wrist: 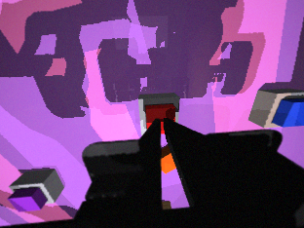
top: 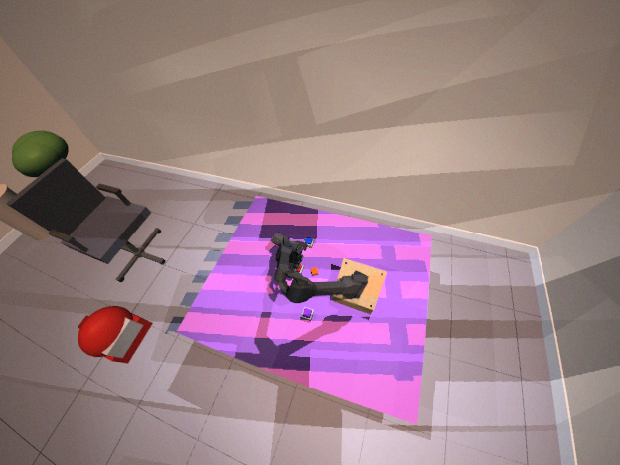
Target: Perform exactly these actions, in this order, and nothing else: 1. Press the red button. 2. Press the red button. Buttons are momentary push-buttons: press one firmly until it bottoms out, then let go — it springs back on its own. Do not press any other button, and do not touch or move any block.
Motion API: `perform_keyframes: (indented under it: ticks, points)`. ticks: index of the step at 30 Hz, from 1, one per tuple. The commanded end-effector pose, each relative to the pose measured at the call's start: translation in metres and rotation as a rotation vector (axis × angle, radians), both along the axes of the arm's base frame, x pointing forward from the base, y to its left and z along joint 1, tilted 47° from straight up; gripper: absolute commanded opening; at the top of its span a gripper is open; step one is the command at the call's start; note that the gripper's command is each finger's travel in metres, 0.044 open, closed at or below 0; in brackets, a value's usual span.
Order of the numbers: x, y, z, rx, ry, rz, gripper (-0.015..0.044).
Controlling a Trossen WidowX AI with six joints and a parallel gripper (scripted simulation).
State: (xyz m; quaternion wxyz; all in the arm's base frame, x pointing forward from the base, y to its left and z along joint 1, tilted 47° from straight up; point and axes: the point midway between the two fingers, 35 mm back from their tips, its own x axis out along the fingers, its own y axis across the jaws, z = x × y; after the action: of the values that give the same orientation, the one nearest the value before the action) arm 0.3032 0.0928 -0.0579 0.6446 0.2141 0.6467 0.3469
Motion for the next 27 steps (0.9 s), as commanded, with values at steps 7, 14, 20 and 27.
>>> perform_keyframes:
  ticks: [7, 14, 20, 27]
  points:
    - [-0.0041, 0.01, -0.0113, 0.005, 0.013, -0.002, 0.002]
    - [-0.0041, 0.01, -0.0113, 0.005, 0.013, -0.002, 0.002]
    - [-0.0041, 0.01, -0.0113, 0.005, 0.013, -0.002, 0.002]
    - [-0.0019, 0.0015, -0.0032, 0.002, 0.008, -0.001, 0.002]
